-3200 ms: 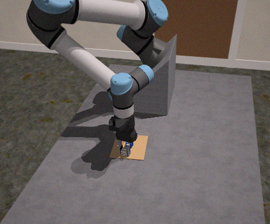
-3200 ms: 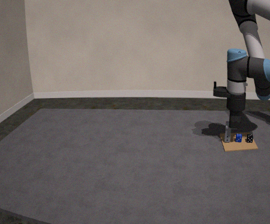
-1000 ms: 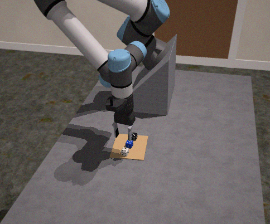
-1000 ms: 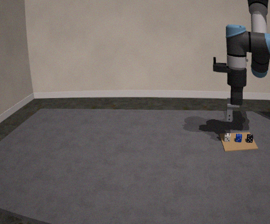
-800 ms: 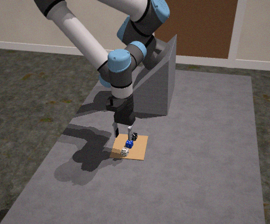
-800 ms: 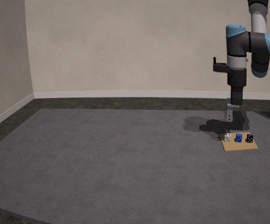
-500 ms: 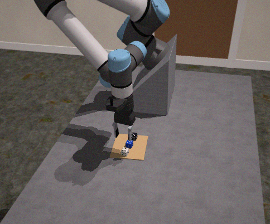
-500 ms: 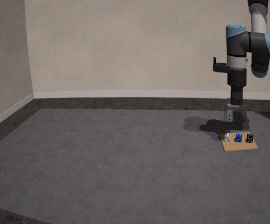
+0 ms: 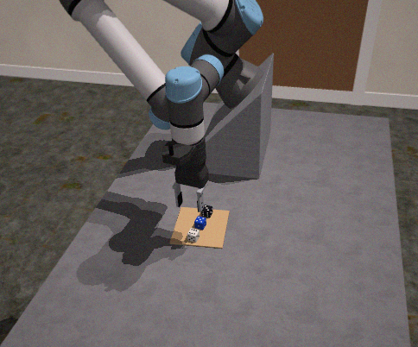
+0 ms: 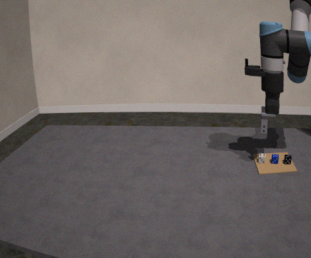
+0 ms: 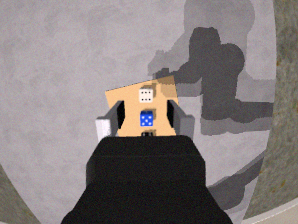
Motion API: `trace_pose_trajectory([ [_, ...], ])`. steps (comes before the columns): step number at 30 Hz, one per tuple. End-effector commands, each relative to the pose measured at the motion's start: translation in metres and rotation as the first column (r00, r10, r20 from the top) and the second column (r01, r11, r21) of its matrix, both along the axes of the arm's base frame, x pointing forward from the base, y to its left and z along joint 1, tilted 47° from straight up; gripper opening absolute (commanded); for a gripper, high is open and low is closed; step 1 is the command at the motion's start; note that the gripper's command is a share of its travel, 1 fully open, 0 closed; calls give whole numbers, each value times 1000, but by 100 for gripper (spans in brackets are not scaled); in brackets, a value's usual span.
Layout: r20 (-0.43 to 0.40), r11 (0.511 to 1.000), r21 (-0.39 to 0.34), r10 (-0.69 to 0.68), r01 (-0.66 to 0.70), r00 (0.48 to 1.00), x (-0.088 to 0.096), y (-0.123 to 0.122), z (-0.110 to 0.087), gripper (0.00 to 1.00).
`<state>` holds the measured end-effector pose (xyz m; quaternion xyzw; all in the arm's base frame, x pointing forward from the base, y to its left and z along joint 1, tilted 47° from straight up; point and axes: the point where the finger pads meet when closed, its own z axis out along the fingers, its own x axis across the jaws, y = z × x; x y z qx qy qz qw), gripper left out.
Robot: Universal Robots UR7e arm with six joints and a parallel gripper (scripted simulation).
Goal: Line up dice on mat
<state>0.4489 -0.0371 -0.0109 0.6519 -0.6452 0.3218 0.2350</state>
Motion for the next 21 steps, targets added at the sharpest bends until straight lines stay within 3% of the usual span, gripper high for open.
trace_pose_trajectory([
  [1, 4, 1000, 0, 0, 0, 1000, -1, 15, 15, 100],
  [12, 3, 1000, 0, 0, 0, 1000, -6, 42, 40, 100],
  [21, 3, 1000, 1, 0, 0, 1000, -7, 48, 46, 100],
])
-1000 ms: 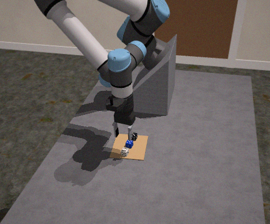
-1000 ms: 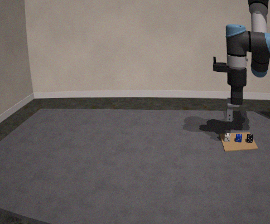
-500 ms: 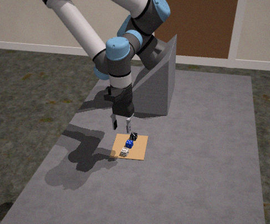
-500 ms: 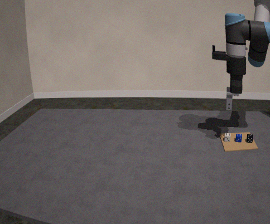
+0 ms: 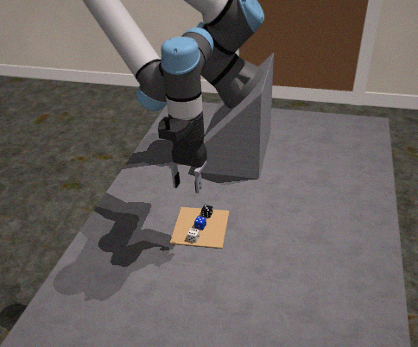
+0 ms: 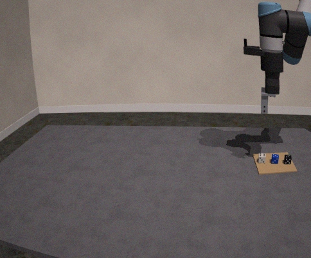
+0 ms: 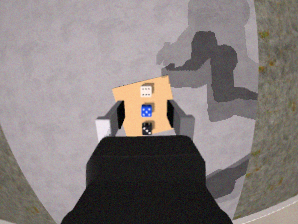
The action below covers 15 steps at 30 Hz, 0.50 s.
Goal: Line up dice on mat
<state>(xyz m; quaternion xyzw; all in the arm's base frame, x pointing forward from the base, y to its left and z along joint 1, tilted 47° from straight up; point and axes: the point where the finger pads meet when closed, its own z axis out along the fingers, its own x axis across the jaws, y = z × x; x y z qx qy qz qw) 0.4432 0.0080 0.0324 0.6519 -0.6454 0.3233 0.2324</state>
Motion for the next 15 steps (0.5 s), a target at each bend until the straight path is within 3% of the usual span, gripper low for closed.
trace_pose_trajectory([
  [1, -3, 1000, -1, -2, 2, 1000, -2, 3, 2, 100],
  [15, -6, 1000, -2, -4, 4, 1000, -2, 2, 1, 100],
])
